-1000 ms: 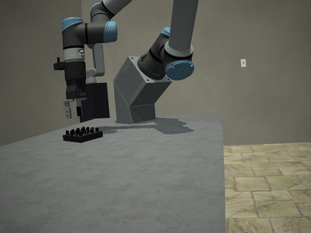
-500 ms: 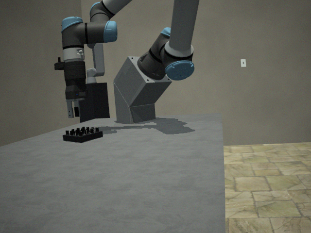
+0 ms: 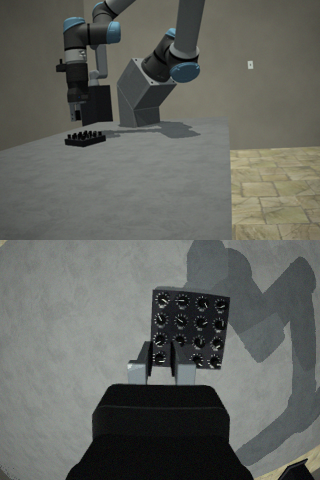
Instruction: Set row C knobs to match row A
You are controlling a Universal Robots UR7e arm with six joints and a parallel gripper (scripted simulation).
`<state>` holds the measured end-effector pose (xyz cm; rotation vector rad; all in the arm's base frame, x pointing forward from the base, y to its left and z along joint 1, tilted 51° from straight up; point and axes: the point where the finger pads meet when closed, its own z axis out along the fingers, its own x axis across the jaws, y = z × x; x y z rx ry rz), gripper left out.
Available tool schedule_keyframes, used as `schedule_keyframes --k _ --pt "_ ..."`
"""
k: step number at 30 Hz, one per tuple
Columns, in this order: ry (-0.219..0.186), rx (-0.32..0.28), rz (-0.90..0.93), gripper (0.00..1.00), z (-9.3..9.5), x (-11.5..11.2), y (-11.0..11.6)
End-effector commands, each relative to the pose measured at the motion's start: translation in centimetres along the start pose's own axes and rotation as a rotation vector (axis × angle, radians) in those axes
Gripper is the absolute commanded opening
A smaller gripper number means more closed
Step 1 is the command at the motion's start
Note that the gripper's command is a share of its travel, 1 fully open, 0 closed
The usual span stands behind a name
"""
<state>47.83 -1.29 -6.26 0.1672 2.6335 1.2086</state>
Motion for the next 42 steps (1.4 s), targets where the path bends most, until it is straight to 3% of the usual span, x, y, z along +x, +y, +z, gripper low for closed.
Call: schedule_keyframes --k 1,25,42 --pt "-0.002 0.002 -0.004 0.46 -0.1 -0.2 0.1" --pt "0.000 0.001 -0.002 0.46 0.2 -0.1 0.1" --pt "0.001 0.000 0.000 0.46 1.7 0.0 0.1"
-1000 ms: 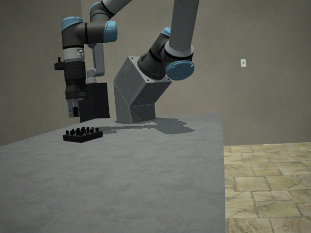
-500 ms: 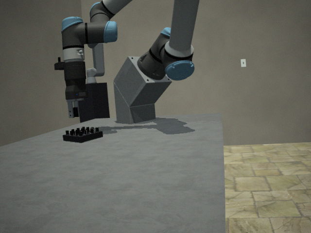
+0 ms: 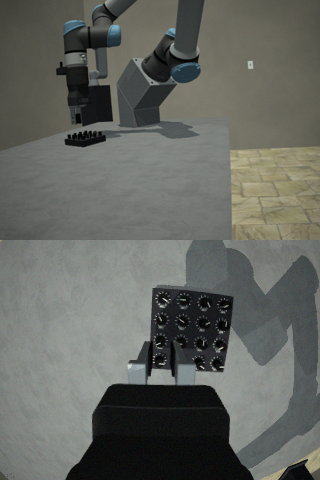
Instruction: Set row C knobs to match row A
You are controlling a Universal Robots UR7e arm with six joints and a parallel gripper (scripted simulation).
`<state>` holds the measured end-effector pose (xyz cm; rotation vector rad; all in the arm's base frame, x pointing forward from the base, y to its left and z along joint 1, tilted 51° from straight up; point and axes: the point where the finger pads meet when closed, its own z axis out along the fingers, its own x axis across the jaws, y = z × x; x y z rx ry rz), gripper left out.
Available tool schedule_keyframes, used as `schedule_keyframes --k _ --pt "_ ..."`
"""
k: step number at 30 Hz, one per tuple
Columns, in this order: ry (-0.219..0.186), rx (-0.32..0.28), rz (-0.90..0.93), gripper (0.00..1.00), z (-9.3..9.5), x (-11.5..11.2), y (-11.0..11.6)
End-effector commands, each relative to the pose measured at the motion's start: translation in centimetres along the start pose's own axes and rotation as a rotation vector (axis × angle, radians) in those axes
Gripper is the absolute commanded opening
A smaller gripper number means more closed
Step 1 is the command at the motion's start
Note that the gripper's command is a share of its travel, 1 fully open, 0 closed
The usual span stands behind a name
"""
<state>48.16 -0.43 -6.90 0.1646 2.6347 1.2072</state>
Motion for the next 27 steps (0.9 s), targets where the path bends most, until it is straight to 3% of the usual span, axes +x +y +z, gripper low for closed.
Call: schedule_keyframes --k 1,27 --pt "0.000 -0.001 0.001 0.46 0.6 0.0 0.0" --pt "0.000 -0.001 0.001 0.46 3.3 0.0 0.0"
